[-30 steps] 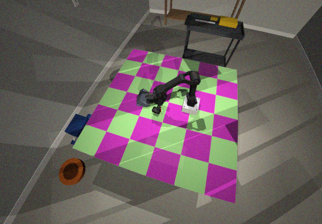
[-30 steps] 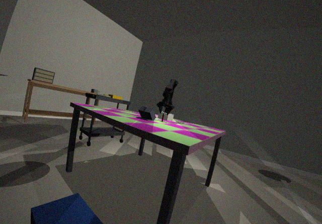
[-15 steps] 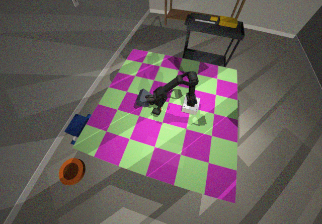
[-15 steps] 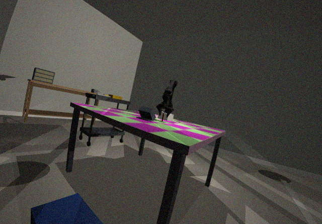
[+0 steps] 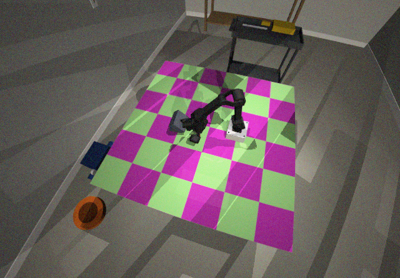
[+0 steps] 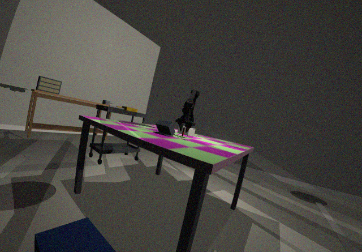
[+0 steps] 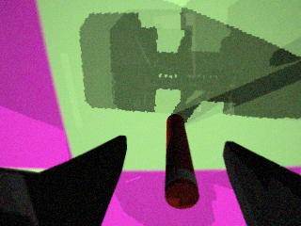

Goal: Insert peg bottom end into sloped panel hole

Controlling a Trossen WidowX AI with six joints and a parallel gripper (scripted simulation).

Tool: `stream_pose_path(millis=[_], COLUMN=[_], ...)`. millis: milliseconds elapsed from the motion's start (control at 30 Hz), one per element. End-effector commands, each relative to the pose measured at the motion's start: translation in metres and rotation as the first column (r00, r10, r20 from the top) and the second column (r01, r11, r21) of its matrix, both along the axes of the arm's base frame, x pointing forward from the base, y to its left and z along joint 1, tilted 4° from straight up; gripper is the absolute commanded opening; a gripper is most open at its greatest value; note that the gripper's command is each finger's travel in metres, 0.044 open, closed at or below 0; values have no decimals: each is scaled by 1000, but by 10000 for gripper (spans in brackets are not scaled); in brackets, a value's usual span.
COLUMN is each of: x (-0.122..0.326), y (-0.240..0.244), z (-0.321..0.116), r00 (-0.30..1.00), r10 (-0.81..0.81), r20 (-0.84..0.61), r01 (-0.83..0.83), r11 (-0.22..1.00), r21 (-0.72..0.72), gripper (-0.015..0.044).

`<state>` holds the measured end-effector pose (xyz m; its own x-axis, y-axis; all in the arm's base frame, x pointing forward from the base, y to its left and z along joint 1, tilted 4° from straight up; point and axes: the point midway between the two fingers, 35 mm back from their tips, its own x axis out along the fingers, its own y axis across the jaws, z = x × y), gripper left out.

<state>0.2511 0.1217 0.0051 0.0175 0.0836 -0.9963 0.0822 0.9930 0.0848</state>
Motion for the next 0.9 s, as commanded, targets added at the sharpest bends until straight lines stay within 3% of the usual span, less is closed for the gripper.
stream_pose_path(millis=[0,200,433,867], x=[0,0,0,0], y=[0,0,0,-4], z=[1,1,1,54], r00=[1000,1000,1000,1000], r10=[0,0,0,-5], r20=[1,1,1,-1], r01=[0,0,0,5], r11=[1000,1000,1000,1000], r21=[1,1,1,-4], gripper=[204,46,0,0])
